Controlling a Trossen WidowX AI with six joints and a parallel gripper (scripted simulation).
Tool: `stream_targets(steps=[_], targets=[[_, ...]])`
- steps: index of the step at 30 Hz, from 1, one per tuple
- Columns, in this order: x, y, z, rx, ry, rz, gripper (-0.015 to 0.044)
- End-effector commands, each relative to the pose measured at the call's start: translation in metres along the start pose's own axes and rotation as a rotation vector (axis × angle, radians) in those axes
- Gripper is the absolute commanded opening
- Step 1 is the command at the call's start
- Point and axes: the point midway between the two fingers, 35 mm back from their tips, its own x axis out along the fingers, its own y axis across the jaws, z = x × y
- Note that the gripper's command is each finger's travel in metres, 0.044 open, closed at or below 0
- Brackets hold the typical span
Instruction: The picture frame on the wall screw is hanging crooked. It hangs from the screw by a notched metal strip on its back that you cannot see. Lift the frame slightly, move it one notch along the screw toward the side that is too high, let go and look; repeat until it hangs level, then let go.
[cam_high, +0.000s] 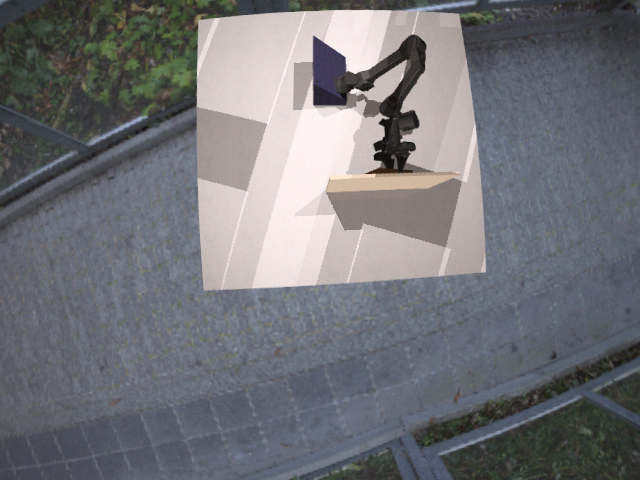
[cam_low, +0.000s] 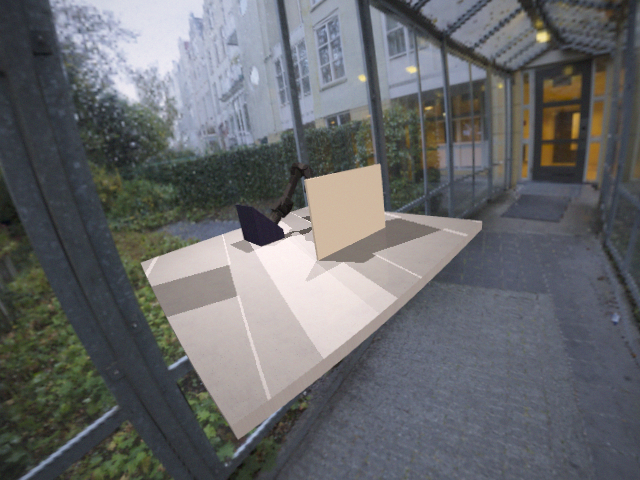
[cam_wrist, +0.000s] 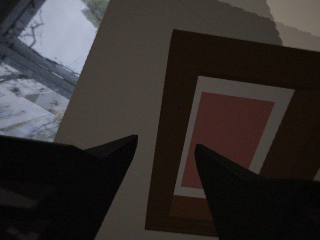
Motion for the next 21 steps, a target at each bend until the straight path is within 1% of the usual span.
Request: stream_targets(steps=[1, 10, 21], targets=[[0.0002, -0.0001, -0.0009, -0.002, 0.005, -0.001, 0.026], [0.0004, -0.0002, -0.0014, -0.002, 0.005, -0.001, 0.026], [0.0004, -0.0002, -0.0014, -0.002, 0.005, -0.001, 0.0187]])
